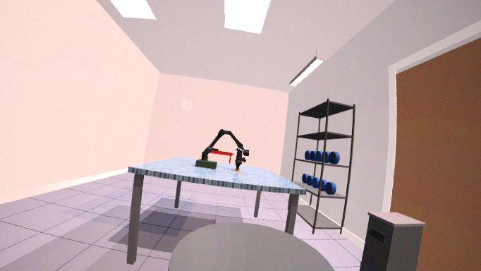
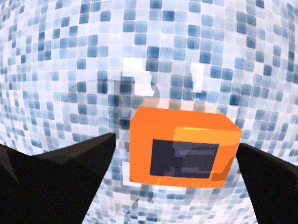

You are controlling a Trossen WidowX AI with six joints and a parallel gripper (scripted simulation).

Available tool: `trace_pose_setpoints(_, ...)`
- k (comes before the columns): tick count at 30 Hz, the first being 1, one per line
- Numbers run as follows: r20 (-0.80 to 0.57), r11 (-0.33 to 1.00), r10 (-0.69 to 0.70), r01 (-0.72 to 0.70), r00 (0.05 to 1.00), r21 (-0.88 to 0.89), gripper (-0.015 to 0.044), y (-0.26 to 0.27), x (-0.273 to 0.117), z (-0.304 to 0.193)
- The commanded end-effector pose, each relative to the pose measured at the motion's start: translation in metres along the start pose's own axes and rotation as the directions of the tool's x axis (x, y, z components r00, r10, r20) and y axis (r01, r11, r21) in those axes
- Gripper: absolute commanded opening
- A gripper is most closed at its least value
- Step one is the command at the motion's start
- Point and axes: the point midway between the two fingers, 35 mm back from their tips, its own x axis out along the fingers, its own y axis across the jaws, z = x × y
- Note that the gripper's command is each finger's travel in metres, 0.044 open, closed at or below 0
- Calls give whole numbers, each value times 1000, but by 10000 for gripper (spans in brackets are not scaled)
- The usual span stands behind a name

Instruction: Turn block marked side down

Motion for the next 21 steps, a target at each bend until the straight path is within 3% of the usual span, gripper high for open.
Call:
trace_pose_setpoints(1,2,1000,-3,3,1000,3,335,0,2,0)
trace_pose_setpoints(3,2,1000,-3,3,1000,3,282,0,2,0)
trace_pose_setpoints(21,2,1000,-3,3,1000,3,163,0,2,0)
